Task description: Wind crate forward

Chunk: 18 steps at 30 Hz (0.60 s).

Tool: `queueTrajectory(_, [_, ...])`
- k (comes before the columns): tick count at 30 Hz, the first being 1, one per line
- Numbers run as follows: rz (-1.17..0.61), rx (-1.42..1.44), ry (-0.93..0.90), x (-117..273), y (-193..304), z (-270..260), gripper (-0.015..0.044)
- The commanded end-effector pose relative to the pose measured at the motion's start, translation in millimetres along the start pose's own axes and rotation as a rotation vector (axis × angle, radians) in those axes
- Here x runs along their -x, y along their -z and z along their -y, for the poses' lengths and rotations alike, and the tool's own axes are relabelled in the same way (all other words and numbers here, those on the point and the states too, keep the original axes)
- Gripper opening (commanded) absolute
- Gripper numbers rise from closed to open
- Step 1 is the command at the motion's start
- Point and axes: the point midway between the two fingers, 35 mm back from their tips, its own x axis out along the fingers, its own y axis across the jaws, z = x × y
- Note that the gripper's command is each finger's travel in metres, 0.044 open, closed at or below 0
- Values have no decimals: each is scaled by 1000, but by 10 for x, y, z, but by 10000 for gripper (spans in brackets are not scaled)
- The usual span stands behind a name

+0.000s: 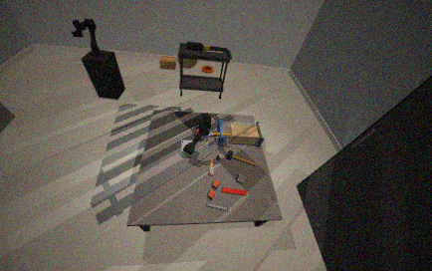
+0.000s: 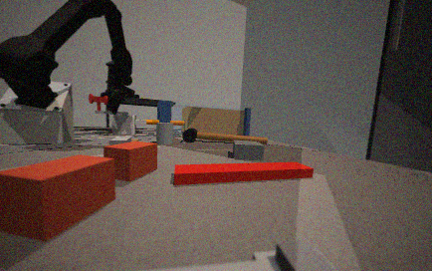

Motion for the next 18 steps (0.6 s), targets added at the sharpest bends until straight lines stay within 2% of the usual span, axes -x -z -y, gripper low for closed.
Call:
queueTrajectory(1, [-2, -33, 2, -39, -9, -11, 0])
queueTrajectory(18, [-2, -80, -2, -35, -12, -30, 0])
